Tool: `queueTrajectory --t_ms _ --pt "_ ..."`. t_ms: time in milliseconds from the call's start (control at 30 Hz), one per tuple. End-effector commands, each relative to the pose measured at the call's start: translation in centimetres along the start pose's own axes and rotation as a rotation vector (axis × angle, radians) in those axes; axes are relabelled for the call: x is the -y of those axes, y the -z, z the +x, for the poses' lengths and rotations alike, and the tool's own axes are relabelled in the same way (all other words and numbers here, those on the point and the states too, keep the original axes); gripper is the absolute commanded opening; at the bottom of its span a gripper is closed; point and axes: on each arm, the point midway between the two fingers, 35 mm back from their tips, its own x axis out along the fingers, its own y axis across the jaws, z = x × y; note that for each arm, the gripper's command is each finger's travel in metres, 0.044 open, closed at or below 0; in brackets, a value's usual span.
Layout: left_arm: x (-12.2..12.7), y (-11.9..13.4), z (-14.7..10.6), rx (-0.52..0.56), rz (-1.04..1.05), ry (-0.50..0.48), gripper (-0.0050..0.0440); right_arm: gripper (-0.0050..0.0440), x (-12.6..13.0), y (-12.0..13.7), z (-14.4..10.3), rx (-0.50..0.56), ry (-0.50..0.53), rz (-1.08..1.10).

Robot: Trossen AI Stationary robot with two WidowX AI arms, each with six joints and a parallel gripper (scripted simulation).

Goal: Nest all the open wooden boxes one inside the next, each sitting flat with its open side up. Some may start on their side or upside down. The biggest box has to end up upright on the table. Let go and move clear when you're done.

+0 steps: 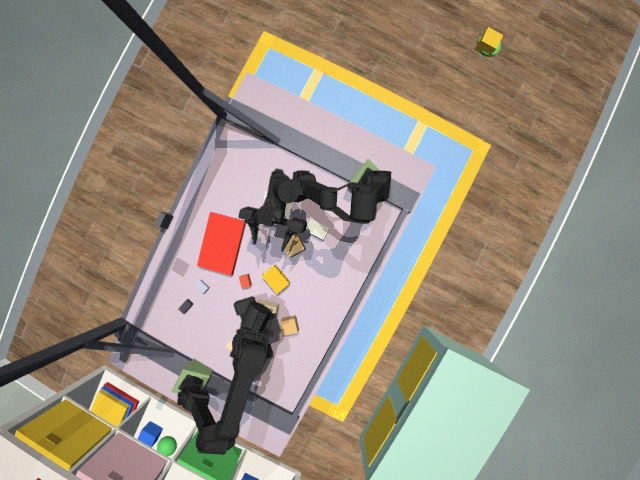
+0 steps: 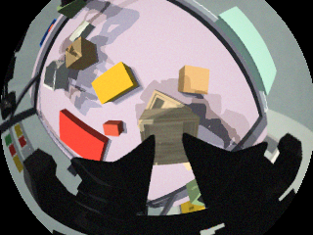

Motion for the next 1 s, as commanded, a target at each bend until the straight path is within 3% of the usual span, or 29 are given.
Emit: queueTrajectory --t_ms 0,967 --pt "0.01 -0.33 -0.04 0.004 -0.011 -0.002 0.04 0.0232 -0.04 -0.31 -0.5 0.015 -0.009 0.157" --pt "0.01 -0.33 -0.04 0.004 -0.011 -0.002 0.04 0.0232 -0.05 -0.31 -0.48 0.01 -0.015 1.028"
